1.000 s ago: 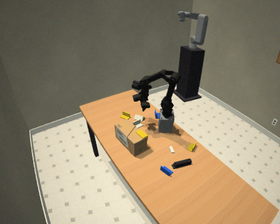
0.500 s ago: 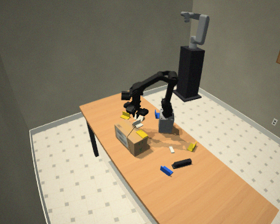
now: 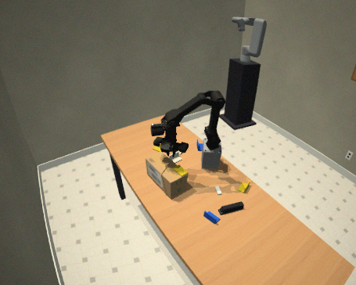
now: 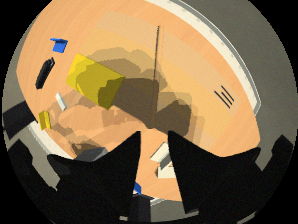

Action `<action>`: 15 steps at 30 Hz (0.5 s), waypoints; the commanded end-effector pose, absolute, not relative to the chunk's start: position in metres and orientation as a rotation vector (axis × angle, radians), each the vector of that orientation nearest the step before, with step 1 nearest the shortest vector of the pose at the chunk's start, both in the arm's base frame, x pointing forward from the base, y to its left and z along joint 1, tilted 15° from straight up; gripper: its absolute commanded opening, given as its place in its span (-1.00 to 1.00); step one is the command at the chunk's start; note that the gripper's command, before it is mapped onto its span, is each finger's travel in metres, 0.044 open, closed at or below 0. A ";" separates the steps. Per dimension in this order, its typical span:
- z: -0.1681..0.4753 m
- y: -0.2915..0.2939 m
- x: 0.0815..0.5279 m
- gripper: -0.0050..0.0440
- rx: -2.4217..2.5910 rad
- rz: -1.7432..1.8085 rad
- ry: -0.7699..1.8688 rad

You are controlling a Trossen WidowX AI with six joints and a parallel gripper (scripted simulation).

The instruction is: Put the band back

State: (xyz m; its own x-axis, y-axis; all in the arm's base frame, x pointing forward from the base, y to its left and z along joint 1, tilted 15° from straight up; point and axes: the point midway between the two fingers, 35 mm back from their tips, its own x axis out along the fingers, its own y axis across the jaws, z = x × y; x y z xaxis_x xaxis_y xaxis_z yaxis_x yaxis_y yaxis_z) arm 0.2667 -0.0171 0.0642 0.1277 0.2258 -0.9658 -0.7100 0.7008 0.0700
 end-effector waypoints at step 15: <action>0.040 -0.011 0.272 -0.30 -0.476 0.728 1.273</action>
